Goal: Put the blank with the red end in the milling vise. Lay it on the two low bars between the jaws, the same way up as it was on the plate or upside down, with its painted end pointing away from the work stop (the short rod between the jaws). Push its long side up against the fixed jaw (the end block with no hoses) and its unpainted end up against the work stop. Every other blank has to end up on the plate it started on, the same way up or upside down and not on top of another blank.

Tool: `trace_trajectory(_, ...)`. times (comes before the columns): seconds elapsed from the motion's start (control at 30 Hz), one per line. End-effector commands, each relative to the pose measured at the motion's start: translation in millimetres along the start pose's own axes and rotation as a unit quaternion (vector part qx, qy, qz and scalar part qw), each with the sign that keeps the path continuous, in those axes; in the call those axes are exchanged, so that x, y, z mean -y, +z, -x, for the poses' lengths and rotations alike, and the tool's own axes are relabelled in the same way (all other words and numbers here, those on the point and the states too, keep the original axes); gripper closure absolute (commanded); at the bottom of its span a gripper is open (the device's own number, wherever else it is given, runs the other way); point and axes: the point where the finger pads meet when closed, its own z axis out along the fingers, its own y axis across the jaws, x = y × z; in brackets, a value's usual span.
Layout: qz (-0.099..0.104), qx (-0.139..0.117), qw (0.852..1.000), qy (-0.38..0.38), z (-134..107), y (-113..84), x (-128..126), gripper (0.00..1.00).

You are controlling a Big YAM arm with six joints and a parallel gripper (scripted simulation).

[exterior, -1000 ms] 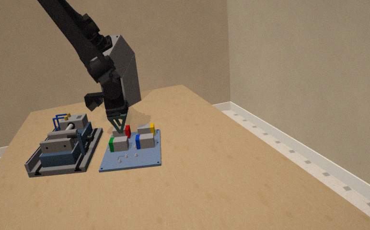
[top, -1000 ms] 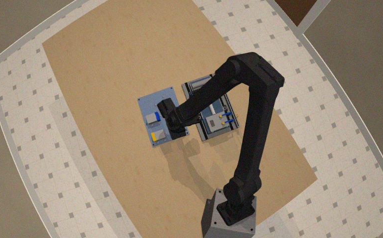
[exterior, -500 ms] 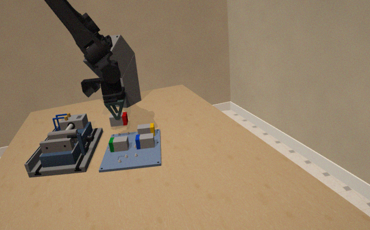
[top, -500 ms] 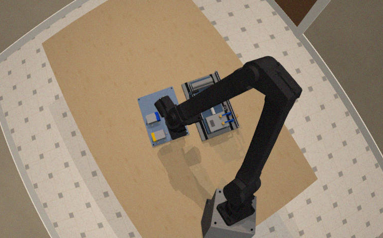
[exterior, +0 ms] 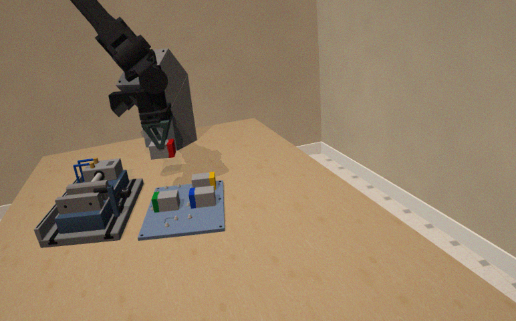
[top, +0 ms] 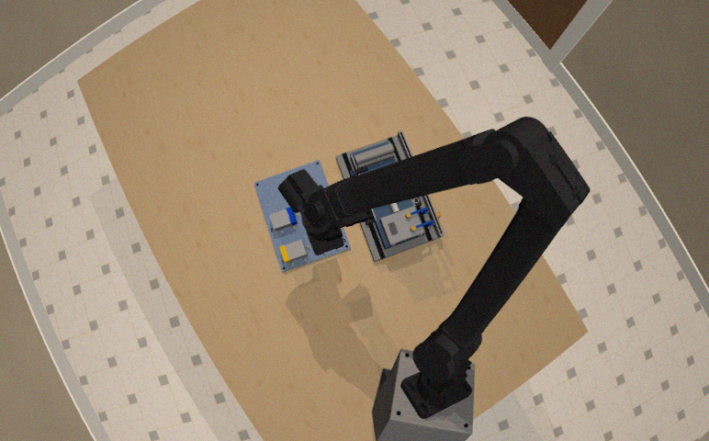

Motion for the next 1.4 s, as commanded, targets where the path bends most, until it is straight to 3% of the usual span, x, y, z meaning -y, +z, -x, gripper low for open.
trace_trajectory(0.0,0.016,-0.009,1.000,0.005,-6.0,-22.1,-9.4,1.00)
trace_trajectory(1.37,0.020,-0.010,0.999,-0.032,0.2,-23.1,-23.1,1.00)
